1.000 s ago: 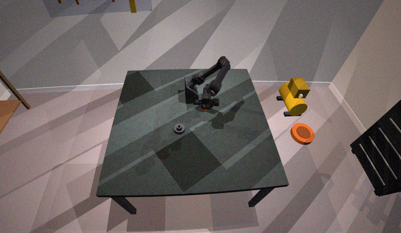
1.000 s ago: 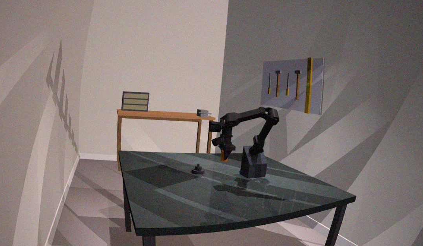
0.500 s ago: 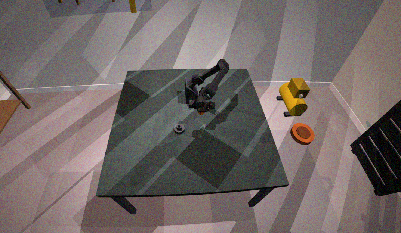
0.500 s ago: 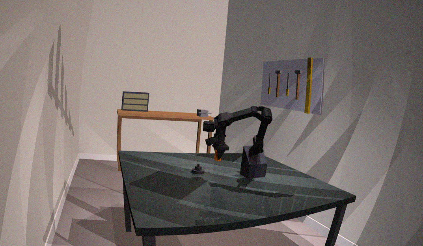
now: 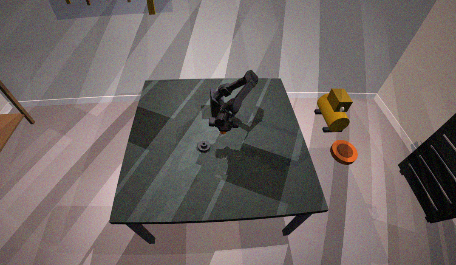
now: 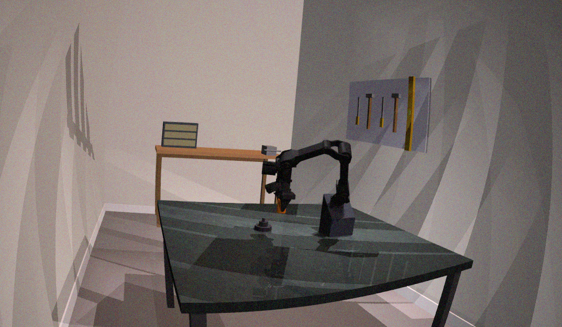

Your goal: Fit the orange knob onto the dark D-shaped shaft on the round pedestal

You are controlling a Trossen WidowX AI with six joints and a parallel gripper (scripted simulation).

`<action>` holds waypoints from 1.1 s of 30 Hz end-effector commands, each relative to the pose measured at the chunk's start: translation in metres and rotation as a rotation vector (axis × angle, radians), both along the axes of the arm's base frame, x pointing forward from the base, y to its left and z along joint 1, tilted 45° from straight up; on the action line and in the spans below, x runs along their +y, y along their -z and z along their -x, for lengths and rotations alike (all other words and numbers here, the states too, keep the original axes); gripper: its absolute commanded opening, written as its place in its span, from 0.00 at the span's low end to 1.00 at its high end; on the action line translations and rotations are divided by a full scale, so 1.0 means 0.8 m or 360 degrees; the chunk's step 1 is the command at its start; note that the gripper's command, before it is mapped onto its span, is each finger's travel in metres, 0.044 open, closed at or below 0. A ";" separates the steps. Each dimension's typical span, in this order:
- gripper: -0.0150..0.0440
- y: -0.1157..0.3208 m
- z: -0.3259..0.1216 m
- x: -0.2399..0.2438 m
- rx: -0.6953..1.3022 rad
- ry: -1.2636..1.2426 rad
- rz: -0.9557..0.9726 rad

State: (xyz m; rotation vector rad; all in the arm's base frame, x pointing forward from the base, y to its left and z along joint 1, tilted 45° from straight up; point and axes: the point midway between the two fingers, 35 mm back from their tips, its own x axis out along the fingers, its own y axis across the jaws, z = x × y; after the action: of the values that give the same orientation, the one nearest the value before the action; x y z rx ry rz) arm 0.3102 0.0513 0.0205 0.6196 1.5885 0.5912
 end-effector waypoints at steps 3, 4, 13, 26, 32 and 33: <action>0.25 0.017 -0.013 -0.013 -0.0013 -0.0001 0.0011; 0.25 0.020 -0.014 -0.014 -0.0012 -0.0001 0.0011; 0.25 0.049 -0.026 -0.031 -0.0006 0.0004 0.0008; 0.25 0.093 -0.038 -0.054 0.0001 0.0008 0.0005; 0.25 0.114 -0.041 -0.064 0.0005 0.0010 0.0001; 0.25 0.117 -0.041 -0.066 0.0006 0.0011 0.0000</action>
State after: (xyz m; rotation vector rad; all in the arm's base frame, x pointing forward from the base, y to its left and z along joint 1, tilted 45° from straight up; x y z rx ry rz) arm 0.3399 0.0047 -0.0651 0.6362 1.5948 0.5868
